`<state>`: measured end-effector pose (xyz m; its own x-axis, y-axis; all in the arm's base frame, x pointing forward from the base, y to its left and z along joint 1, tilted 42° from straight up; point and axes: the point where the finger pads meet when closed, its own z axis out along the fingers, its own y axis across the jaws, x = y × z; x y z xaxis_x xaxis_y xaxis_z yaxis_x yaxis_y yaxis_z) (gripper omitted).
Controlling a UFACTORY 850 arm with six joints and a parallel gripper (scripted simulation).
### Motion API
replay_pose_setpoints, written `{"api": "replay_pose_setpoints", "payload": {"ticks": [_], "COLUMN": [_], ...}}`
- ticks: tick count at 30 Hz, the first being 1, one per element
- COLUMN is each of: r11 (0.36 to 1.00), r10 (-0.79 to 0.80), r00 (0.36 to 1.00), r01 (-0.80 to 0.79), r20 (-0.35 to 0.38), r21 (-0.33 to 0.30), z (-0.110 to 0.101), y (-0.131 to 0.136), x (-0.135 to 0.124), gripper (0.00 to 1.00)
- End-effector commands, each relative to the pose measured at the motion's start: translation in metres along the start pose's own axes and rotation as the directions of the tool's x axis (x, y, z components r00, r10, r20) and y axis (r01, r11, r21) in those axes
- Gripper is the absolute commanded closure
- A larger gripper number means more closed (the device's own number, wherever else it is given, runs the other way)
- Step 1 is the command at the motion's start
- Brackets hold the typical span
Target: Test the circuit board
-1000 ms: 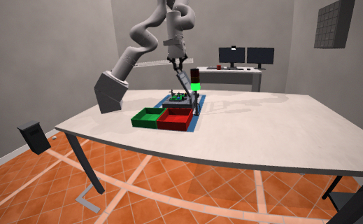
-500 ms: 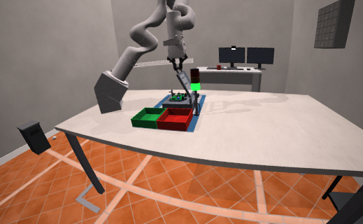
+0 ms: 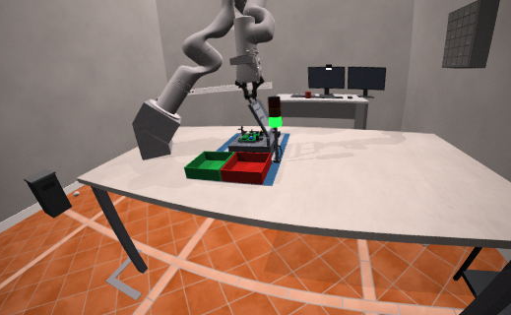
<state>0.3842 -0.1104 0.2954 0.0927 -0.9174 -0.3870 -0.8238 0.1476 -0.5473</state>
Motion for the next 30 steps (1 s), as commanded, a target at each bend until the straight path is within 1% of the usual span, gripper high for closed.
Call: {"api": "replay_pose_setpoints", "payload": {"ticks": [1,10,11,30], "r11": [1.0,1.0,1.0,1.0], "r10": [-0.001,-0.001,-0.001,-0.001], "r00": [1.0,1.0,1.0,1.0], "r01": [0.001,0.001,0.001,0.001], "r20": [-0.001,-0.001,-0.001,-0.001], "r21": [0.001,0.001,0.001,0.001], "z": [0.0,0.0,0.0,0.0], "y": [-0.0006,-0.0006,-0.0006,-0.0006], "x": [0.0002,0.0002,0.0002,0.0002], "gripper": [0.72,0.72,1.0,1.0]}}
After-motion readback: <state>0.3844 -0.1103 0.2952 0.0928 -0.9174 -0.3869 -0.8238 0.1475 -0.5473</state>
